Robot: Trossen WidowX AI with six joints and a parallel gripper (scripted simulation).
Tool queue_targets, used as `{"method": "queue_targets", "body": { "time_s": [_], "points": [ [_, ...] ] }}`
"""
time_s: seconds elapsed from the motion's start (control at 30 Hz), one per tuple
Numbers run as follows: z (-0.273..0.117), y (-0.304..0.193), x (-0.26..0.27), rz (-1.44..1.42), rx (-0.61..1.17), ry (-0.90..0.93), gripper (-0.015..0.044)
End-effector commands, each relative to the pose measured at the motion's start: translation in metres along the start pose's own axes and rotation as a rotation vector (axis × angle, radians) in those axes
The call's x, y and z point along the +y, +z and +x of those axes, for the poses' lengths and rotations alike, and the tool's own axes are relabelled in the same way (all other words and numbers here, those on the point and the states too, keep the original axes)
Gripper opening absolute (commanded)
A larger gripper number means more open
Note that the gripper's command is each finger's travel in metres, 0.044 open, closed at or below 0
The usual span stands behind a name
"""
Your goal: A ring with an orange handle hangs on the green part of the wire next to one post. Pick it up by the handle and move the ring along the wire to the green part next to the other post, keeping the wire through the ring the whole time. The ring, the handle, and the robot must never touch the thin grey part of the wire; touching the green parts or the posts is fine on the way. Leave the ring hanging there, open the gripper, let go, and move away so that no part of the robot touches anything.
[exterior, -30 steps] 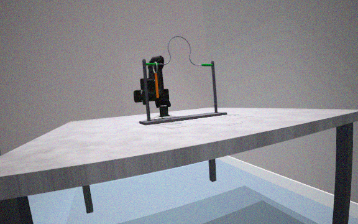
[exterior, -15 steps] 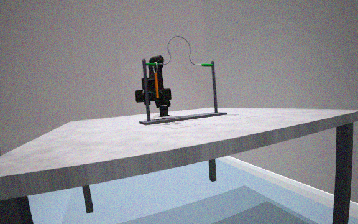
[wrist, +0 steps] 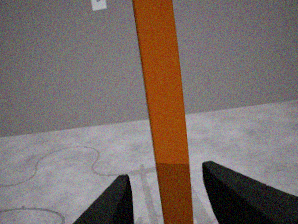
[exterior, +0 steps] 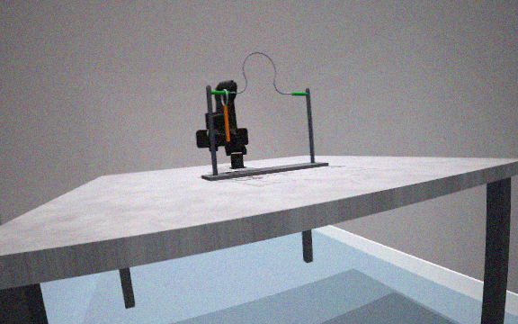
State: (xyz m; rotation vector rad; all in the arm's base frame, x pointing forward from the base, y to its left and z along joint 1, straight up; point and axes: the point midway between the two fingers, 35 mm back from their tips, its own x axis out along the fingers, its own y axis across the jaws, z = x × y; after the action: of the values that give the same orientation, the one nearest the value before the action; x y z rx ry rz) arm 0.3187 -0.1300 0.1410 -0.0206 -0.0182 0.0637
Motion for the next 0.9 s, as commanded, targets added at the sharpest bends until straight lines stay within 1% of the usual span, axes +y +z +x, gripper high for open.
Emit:
{"method": "queue_targets", "body": {
  "time_s": [0.0,0.07,0.47,0.87],
  "points": [
    [0.0002,-0.0005,-0.0007,0.007,0.002,-0.005,0.0160],
    [0.0002,-0.0005,-0.0007,0.007,0.002,-0.005,0.0160],
    [0.0000,0.0000,0.0000,0.000,0.000,0.000,-0.0150],
    [0.0003,0.0073,0.0000,0.003,0.000,0.000,-0.0150]
  ]
}}
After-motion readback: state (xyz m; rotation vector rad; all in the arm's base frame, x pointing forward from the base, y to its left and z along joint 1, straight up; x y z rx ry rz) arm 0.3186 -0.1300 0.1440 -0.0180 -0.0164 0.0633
